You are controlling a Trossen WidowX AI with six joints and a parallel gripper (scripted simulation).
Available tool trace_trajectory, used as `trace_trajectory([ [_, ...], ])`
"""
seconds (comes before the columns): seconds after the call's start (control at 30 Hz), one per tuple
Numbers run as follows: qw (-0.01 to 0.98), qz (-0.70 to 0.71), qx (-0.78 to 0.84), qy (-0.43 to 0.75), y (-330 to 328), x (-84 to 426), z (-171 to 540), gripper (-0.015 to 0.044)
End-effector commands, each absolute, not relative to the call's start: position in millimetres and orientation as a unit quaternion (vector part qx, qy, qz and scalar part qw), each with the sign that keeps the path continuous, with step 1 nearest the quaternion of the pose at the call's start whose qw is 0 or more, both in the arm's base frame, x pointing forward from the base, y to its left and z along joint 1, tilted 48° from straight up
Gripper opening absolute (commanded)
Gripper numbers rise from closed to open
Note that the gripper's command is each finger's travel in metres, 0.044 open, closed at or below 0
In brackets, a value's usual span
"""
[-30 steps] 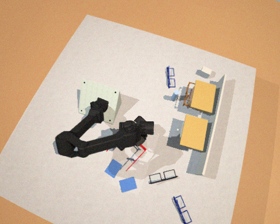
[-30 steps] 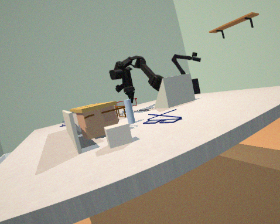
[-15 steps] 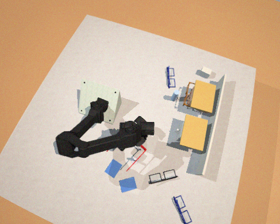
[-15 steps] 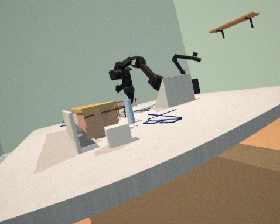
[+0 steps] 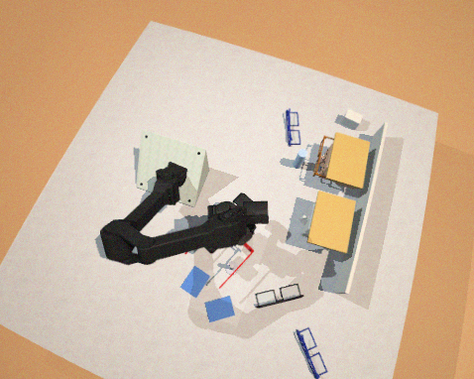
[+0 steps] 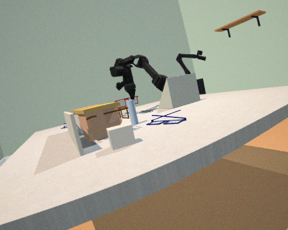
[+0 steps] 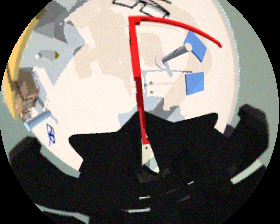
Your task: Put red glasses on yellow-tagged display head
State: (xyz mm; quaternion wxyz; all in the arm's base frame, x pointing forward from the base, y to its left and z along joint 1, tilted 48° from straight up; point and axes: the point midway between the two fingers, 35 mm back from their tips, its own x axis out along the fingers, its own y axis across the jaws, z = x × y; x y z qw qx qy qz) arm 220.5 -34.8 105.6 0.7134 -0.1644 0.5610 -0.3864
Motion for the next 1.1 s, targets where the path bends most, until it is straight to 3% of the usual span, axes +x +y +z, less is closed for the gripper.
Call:
trace_trajectory([
  [0.0, 0.715, -0.386, -0.162, 0.56, -18.4, 221.4, 120.7, 0.0],
  [0.37, 0.715, -0.386, -0.162, 0.56, -0.1, 222.2, 128.8, 0.0],
  [1.07, 0.716, -0.384, -0.159, 0.561, 72.2, 240.0, 55.1, 0.0],
])
